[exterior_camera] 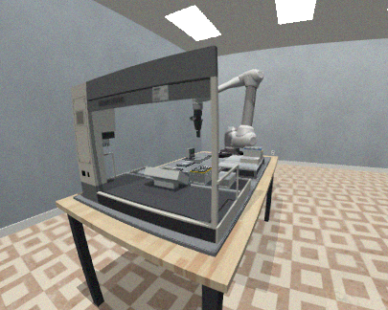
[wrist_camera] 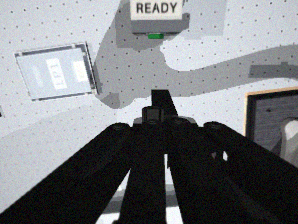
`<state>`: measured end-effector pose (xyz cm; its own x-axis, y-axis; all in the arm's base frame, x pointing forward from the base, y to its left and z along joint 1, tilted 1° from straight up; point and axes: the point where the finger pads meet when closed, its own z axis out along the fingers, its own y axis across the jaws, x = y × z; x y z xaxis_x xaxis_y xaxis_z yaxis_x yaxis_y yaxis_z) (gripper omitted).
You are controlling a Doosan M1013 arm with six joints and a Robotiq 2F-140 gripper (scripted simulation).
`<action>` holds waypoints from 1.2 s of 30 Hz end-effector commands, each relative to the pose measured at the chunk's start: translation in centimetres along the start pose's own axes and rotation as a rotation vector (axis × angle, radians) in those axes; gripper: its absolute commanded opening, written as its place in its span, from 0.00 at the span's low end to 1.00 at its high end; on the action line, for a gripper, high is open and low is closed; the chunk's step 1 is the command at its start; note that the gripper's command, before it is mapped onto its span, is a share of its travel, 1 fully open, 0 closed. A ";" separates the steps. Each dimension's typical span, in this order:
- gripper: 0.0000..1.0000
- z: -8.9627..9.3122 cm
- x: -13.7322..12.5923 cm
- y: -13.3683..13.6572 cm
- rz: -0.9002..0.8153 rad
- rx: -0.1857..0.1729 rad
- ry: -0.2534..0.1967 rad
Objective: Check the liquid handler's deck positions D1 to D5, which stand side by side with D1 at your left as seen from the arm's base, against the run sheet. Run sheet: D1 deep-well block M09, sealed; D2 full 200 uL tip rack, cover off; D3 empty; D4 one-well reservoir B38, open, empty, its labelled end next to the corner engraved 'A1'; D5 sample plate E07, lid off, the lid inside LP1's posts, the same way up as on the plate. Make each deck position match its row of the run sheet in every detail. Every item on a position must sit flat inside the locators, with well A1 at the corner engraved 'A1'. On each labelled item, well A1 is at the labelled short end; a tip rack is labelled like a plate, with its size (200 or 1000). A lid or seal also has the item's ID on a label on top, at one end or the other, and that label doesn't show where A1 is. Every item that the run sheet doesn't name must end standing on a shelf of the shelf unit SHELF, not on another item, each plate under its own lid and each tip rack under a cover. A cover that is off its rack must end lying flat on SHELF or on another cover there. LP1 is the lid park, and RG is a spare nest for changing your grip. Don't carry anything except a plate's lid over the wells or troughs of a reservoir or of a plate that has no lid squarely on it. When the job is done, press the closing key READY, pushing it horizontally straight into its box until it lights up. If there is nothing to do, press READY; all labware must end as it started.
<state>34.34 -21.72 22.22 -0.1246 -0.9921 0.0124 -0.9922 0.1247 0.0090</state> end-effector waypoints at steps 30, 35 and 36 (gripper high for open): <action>0.10 5.3 0.2 0.1 -0.004 -0.005 0.001; 0.10 5.8 0.2 0.1 -0.004 -0.005 0.001; 0.10 6.0 0.2 0.1 -0.004 -0.005 0.001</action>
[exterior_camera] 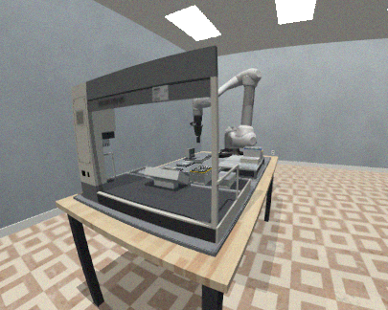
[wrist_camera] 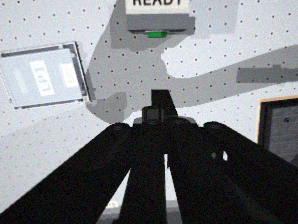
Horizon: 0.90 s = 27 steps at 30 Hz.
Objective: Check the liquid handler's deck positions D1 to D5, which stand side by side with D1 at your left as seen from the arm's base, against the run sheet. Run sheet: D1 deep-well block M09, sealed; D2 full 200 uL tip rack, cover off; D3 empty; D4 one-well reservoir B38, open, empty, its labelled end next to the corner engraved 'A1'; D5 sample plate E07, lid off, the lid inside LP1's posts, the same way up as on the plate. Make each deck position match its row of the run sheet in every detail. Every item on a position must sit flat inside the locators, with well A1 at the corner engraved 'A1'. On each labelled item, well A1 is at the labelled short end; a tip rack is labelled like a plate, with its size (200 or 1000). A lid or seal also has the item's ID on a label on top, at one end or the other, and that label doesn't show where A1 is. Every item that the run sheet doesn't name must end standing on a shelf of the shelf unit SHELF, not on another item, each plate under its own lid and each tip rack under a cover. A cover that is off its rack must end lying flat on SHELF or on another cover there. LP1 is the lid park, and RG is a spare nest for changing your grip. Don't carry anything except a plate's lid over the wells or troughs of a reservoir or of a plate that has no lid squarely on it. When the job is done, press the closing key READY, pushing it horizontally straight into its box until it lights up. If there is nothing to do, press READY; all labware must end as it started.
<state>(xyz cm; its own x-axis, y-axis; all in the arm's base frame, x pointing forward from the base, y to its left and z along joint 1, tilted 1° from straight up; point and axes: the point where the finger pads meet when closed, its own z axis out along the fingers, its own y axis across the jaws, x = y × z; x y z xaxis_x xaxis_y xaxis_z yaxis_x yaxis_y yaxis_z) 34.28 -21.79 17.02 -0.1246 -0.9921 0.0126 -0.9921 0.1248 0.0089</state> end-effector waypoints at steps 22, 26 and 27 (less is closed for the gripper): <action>0.10 4.1 0.2 0.1 -0.004 -0.005 0.001; 0.10 4.8 0.2 0.1 -0.004 -0.005 0.001; 0.10 4.9 0.2 0.1 -0.004 -0.005 0.001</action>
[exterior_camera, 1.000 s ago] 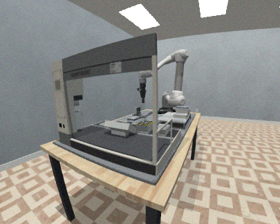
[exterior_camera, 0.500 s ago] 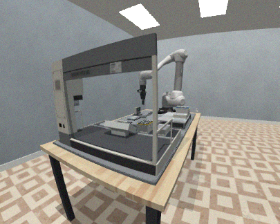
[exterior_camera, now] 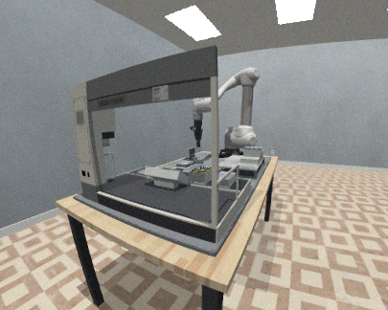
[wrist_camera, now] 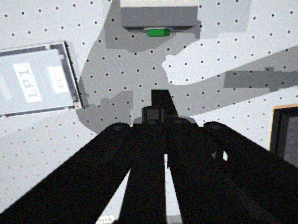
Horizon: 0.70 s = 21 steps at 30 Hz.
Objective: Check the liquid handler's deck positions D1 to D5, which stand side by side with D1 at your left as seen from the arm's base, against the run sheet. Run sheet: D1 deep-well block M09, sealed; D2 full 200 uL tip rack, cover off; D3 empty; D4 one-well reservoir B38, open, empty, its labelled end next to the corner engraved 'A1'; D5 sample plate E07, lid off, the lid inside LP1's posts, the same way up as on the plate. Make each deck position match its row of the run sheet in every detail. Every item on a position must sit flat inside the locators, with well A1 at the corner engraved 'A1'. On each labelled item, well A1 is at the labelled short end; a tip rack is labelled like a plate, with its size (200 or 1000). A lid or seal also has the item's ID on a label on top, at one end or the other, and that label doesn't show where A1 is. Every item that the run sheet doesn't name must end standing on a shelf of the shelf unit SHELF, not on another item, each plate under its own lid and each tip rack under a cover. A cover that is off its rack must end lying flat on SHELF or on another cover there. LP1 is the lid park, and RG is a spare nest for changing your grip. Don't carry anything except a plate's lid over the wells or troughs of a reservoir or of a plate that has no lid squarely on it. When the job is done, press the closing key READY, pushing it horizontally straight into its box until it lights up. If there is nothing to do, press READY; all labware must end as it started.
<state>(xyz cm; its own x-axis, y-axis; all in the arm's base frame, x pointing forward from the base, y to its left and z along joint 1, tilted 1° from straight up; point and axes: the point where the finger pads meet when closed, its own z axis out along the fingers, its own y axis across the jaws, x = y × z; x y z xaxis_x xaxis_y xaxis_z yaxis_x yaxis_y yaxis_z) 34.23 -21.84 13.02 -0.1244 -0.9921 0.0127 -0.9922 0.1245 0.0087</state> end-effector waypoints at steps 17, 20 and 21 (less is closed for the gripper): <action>0.10 3.4 0.2 0.1 -0.003 -0.005 0.001; 0.10 3.9 0.1 0.1 -0.003 -0.005 0.001; 0.10 3.9 0.1 0.1 -0.003 -0.005 0.001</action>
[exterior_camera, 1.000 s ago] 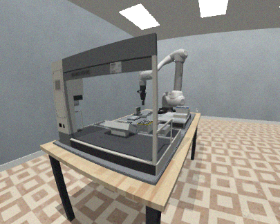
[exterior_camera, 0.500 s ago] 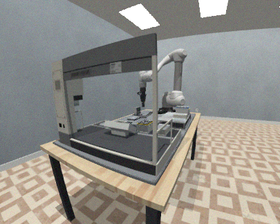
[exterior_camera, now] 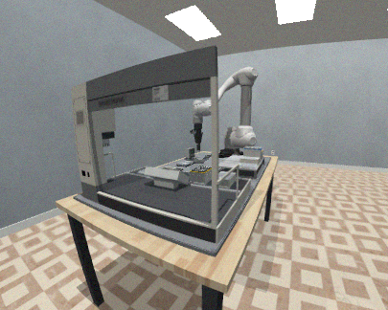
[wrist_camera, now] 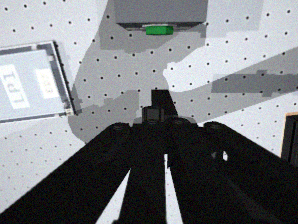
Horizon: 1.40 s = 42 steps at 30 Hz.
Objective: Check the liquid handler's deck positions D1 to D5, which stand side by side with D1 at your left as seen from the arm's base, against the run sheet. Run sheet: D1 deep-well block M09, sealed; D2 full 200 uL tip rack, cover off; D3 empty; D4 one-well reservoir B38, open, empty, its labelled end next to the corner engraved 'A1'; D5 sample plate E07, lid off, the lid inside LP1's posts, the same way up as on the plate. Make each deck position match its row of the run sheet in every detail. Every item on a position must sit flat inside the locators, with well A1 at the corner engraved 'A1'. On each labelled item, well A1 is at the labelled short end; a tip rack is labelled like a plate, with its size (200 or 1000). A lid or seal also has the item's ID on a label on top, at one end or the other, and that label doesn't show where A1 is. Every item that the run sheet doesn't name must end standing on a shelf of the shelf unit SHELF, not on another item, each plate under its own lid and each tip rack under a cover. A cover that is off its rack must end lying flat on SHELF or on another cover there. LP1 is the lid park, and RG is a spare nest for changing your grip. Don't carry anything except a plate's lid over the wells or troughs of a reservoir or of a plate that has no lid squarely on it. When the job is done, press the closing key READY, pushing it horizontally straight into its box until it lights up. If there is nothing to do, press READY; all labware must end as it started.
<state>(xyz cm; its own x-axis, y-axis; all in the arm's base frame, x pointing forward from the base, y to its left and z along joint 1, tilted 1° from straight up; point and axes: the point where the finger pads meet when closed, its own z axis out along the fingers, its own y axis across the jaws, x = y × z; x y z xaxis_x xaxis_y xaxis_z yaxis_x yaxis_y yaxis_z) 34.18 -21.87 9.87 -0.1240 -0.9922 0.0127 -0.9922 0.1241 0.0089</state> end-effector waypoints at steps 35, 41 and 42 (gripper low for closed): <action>0.10 4.8 0.2 -0.1 -0.001 -0.002 0.002; 0.10 4.7 0.1 -0.1 -0.001 -0.002 0.000; 0.10 4.7 0.1 -0.1 -0.001 -0.002 0.000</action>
<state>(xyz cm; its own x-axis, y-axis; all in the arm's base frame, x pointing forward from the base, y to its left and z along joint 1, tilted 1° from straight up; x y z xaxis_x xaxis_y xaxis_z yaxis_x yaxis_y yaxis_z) 34.24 -22.01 5.34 -0.1228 -0.9923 0.0135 -0.9924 0.1229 0.0078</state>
